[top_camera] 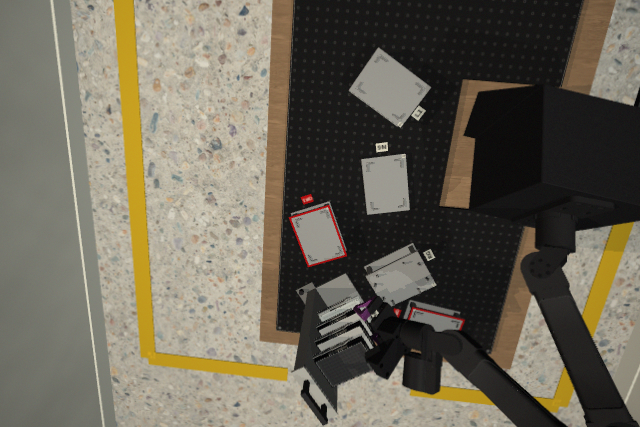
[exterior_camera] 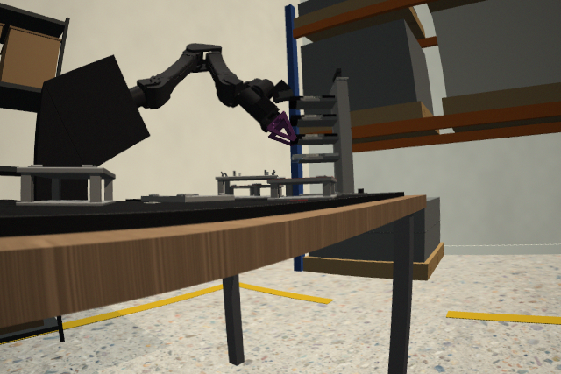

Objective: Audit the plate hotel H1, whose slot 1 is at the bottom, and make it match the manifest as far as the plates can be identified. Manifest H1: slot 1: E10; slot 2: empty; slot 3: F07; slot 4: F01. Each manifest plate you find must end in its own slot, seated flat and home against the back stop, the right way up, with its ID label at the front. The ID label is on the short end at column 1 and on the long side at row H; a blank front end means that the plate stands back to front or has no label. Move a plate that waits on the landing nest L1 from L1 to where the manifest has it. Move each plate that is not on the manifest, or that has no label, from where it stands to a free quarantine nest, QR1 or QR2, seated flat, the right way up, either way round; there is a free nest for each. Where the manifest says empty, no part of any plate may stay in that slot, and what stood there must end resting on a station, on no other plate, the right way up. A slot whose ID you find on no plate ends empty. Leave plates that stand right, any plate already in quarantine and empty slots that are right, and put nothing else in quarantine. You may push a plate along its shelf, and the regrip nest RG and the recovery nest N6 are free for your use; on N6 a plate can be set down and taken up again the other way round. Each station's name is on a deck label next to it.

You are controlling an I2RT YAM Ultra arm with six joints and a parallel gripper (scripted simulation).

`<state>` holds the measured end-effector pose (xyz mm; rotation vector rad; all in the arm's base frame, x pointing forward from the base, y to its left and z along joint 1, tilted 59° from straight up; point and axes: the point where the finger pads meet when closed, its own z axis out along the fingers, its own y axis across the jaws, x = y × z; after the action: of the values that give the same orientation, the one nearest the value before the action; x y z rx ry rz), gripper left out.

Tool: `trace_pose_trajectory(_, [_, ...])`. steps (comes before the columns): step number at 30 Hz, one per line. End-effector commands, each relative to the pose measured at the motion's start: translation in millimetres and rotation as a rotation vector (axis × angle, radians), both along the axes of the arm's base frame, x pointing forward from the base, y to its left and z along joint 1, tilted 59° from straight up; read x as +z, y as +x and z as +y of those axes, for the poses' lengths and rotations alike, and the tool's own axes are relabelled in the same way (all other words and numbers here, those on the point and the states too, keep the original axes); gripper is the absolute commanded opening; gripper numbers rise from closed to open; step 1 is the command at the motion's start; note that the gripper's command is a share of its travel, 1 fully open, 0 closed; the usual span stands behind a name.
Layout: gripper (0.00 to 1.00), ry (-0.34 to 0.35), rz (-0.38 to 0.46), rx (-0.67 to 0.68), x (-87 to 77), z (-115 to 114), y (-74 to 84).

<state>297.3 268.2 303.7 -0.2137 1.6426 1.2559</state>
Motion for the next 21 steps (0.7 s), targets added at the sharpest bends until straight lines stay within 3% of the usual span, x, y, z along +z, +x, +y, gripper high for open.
trace_pose_trajectory(1, [1.0, 0.005, -0.006, -0.015, 5.3, -4.0, 4.2])
trace_pose_trajectory(5, [1.0, 0.005, -0.006, -0.015, 5.3, -4.0, 4.2])
trace_pose_trajectory(6, [0.86, 0.005, -0.006, -0.015, 5.3, -4.0, 4.2])
trace_pose_trajectory(21, [0.86, 0.005, -0.006, -0.015, 5.3, -4.0, 4.1])
